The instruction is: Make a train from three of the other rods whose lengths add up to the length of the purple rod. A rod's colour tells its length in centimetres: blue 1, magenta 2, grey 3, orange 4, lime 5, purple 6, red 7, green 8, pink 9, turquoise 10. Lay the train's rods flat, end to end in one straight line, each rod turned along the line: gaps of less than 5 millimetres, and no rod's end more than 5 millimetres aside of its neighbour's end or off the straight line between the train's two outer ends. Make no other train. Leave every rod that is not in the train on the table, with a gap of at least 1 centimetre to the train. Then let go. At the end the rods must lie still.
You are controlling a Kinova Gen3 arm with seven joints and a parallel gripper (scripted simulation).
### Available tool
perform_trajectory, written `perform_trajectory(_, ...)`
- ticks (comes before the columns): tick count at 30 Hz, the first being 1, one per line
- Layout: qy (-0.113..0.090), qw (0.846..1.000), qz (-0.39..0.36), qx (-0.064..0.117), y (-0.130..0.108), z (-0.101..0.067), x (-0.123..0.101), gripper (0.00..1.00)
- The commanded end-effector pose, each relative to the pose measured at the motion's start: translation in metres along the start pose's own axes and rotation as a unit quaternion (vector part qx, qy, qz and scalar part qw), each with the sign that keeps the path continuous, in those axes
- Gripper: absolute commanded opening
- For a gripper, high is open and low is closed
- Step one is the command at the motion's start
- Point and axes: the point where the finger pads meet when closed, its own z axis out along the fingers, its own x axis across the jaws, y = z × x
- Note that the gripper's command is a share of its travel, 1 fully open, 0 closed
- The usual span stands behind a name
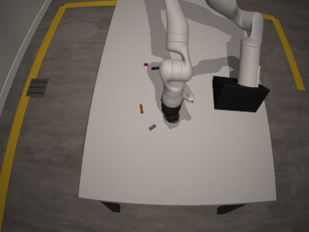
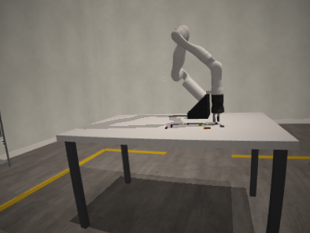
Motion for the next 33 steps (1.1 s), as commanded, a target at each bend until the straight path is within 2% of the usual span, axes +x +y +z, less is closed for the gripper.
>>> perform_trajectory(1, 0.0, 1.0, 0.0, 0.0, 0.0, 0.002, 0.0, 0.54)
perform_trajectory(15, 0.0, 1.0, 0.0, 0.0, 0.0, 0.012, 0.0, 0.54)
perform_trajectory(33, 0.0, 1.0, 0.0, 0.0, 0.0, 0.013, 0.0, 0.54)
